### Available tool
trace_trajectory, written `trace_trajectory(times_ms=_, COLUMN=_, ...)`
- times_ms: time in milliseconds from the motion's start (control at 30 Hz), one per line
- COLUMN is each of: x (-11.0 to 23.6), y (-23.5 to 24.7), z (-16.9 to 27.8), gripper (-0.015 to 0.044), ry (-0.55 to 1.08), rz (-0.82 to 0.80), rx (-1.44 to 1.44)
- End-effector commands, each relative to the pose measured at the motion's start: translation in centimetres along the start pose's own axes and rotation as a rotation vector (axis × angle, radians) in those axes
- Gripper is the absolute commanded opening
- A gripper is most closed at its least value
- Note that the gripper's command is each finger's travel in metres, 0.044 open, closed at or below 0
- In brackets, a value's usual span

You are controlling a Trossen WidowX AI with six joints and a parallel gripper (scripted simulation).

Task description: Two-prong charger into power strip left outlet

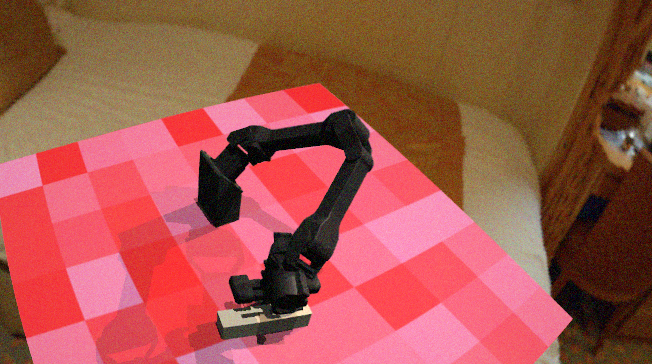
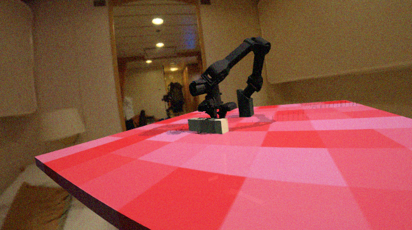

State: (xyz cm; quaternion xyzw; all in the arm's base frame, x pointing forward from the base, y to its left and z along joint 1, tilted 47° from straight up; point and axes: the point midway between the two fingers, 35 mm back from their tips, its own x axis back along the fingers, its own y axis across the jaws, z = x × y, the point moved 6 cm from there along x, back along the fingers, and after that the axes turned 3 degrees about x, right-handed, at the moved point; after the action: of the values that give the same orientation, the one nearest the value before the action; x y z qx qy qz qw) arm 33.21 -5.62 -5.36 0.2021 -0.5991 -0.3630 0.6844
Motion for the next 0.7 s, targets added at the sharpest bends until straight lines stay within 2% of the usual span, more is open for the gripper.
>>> trace_trajectory(times_ms=0, x=0.09, y=0.10, z=-0.67, gripper=0.0000, ry=-0.025, rz=0.001, rx=0.016)
trace_trajectory(times_ms=600, x=-0.05, y=-0.03, z=0.03, gripper=0.0000, ry=0.000, rz=0.000, rx=-0.001)
trace_trajectory(times_ms=667, x=-0.05, y=-0.03, z=0.03, gripper=0.0053, ry=0.000, rz=0.000, rx=-0.001)
